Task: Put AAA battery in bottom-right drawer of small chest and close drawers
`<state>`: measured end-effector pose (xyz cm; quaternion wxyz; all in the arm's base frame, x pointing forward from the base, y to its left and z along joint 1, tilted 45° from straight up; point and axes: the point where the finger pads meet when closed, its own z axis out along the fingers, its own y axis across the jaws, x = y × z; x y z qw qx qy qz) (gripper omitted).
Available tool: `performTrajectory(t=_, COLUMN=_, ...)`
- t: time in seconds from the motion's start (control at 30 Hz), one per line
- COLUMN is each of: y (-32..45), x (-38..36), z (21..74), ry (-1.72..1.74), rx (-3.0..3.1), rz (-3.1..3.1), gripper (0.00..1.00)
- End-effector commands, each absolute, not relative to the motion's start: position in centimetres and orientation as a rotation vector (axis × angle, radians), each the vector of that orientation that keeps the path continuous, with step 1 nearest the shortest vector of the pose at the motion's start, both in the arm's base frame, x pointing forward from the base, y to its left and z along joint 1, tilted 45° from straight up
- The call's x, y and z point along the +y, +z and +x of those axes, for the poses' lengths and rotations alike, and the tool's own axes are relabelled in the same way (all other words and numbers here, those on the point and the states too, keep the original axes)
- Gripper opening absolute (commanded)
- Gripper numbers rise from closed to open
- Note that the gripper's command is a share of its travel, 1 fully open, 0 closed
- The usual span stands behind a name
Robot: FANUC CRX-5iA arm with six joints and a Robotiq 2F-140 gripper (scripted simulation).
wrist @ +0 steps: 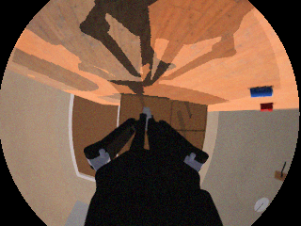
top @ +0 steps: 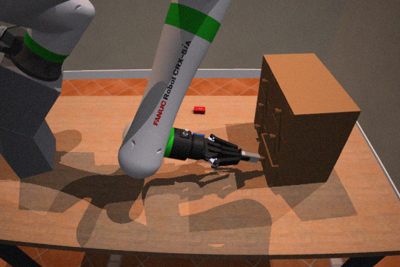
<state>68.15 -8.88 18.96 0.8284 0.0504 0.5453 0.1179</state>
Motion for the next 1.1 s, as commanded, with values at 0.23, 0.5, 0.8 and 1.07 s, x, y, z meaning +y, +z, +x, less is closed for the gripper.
performTrajectory(t=0.23, y=19.6, x=-8.9, z=68.8, ry=0.25, rx=1.158, rz=0.107, gripper=0.0)
performTrajectory(t=0.5, y=20.0, x=-9.0, z=69.3, ry=0.25, rx=1.158, rz=0.107, gripper=0.0)
performTrajectory(t=0.8, y=20.2, x=-9.0, z=69.5, ry=0.25, rx=1.158, rz=0.107, gripper=0.0)
performTrajectory(t=1.07, y=20.2, x=-9.0, z=69.5, ry=0.25, rx=1.158, rz=0.107, gripper=0.0)
